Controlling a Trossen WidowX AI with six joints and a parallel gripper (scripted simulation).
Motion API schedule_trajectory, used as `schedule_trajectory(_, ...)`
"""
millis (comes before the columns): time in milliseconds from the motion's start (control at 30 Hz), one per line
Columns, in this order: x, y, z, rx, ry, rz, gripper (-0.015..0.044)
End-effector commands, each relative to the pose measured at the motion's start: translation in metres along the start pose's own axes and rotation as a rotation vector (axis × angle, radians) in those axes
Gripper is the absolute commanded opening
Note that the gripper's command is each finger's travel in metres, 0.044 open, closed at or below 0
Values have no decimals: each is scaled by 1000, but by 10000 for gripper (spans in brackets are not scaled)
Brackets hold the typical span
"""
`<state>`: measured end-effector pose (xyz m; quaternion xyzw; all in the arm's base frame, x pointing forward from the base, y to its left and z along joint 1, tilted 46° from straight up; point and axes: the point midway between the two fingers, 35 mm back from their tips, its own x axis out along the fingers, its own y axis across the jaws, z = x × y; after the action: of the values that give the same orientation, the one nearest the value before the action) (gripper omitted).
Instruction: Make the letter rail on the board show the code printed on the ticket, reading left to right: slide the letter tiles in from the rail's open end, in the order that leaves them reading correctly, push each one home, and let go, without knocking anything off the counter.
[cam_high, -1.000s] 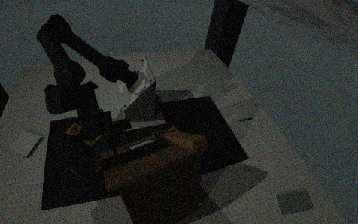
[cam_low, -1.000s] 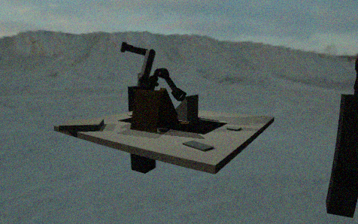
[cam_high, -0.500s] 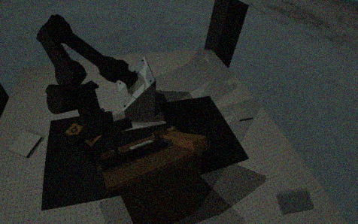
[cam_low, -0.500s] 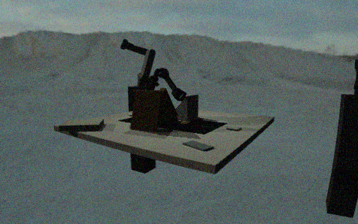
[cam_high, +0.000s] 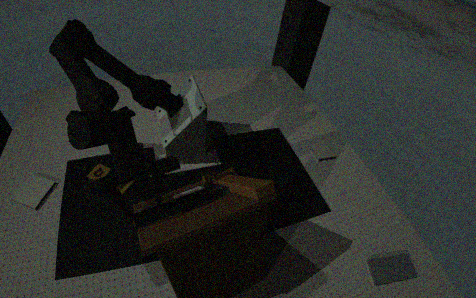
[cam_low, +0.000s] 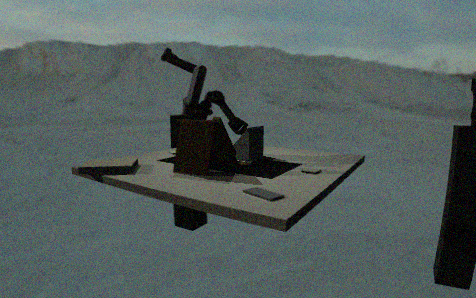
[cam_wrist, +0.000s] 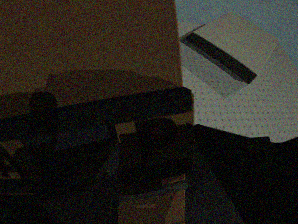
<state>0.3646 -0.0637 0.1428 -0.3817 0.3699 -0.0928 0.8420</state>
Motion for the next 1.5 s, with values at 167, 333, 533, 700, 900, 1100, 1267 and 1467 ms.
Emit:
schedule_trajectory(167, 1, 8, -4, -1, 6, 5, 0)
schedule_trajectory(333, 1, 12, -5, -1, 6, 5, 0)
schedule_trajectory(533, 1, 16, -5, -1, 6, 5, 0)
schedule_trajectory(700, 1, 19, -5, -1, 6, 6, 0)
schedule_trajectory(900, 1, 23, -5, -1, 6, 6, 0)
schedule_trajectory(1100, 1, 28, -5, -1, 6, 6, 0)
schedule_trajectory(1267, 1, 32, -5, -1, 6, 6, 0)
schedule_trajectory(1467, 1, 36, -5, -1, 6, 6, 0)
